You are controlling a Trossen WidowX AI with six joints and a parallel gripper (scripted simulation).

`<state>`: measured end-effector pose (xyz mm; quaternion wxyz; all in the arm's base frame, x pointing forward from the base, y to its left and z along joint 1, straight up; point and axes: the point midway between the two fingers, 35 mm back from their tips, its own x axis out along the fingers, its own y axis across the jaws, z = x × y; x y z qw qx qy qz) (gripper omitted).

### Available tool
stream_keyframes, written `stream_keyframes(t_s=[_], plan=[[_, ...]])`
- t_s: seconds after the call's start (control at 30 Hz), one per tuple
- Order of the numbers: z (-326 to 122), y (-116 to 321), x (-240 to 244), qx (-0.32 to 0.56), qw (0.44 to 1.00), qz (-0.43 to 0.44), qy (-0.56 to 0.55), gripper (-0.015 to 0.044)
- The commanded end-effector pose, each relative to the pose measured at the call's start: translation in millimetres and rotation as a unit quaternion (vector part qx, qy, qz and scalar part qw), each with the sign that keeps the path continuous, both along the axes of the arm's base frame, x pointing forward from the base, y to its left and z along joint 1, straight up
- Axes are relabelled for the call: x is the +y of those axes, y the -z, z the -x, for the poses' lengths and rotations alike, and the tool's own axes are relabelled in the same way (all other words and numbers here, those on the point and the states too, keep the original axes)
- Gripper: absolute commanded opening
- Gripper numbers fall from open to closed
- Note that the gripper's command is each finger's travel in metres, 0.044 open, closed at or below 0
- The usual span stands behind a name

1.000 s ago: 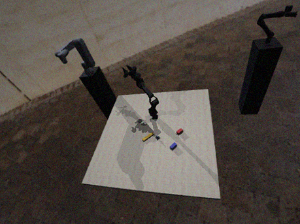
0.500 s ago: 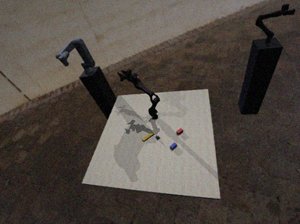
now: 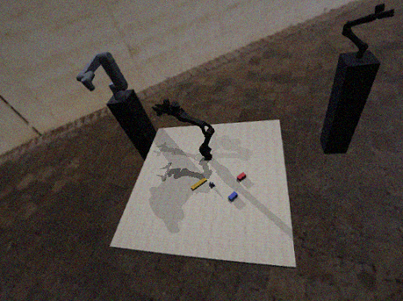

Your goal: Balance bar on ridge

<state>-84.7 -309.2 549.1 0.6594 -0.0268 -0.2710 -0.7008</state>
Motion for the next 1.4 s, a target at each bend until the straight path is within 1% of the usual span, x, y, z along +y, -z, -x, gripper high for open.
stream_keyframes(t_s=[0.0, 0.4, 0.73, 1.0, 1.37], plan=[[-10, 15, -16, -0.013, 0.999, -0.027, -0.022, 0.0315], [-63, 60, -53, -0.038, 0.987, -0.115, -0.104, 0.0315], [-115, 102, -74, -0.051, 0.965, -0.198, -0.167, 0.0315], [-160, 130, -78, -0.043, 0.943, -0.25, -0.215, 0.0315], [-221, 171, -72, -0.024, 0.906, -0.322, -0.273, 0.0315]])
